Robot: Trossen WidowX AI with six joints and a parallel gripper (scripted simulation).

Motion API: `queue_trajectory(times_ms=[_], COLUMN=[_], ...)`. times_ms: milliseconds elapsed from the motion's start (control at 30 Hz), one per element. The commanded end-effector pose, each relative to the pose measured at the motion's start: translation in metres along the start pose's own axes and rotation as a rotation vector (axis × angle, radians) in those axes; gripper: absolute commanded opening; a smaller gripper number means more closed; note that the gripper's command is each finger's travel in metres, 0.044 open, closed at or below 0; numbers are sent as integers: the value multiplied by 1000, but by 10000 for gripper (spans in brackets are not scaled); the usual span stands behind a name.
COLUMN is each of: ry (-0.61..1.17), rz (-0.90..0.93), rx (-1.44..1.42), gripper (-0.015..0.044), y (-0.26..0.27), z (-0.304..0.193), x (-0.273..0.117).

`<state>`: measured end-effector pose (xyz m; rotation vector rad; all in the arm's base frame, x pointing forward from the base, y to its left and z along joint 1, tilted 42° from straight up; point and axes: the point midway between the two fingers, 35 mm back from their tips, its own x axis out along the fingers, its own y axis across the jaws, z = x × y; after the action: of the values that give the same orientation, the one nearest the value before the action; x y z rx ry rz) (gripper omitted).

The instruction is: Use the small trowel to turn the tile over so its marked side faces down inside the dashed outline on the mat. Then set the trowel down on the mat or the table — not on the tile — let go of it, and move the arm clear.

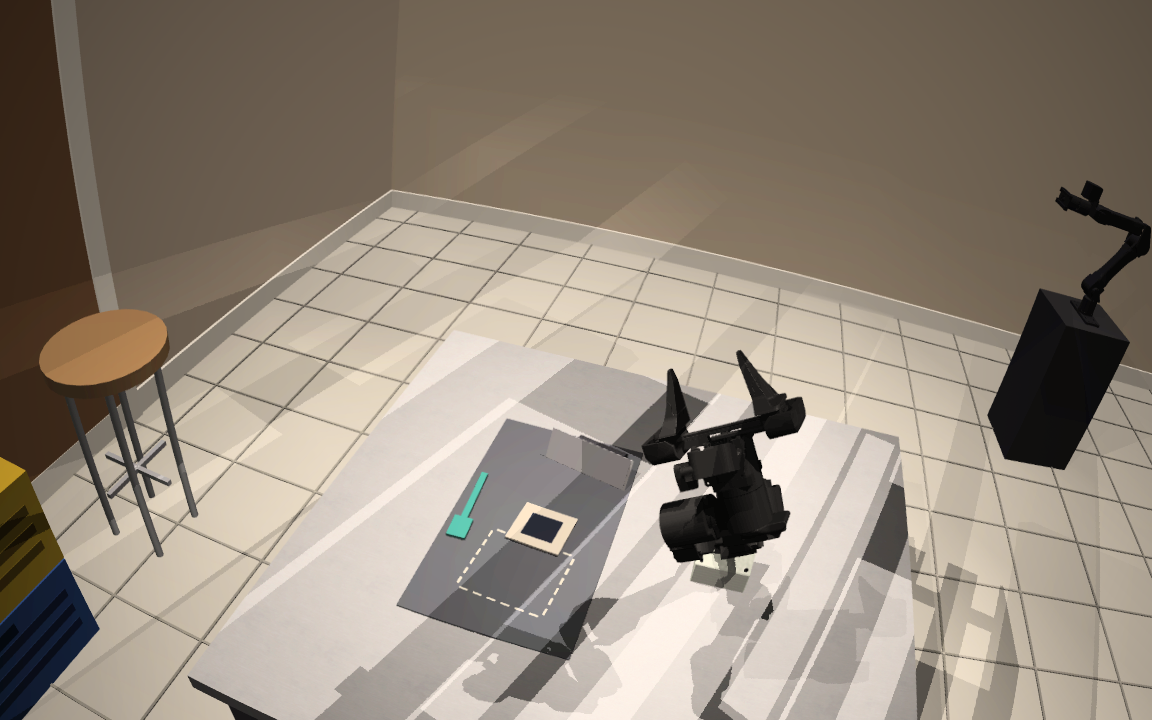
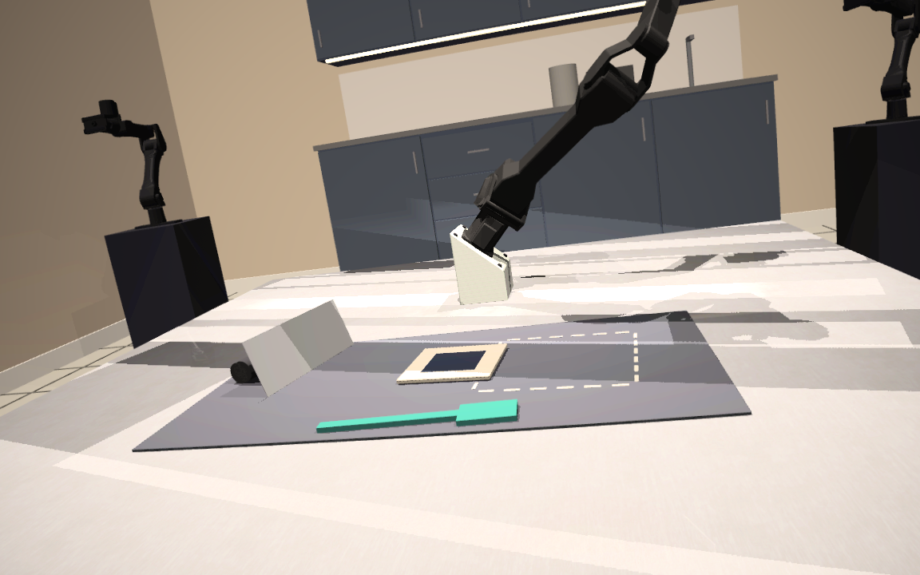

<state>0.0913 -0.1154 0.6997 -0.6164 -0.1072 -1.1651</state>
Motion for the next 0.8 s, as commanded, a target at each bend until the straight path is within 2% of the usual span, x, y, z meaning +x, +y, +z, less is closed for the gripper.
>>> queue_trajectory(times_ms=[0,333,767], ry=[-2,-81,-167], rz=[1,47,64], rx=[1,36,78], gripper=[374,111,100], y=[0,-10,-49], z=[0,4,-4], x=[0,-5,-7])
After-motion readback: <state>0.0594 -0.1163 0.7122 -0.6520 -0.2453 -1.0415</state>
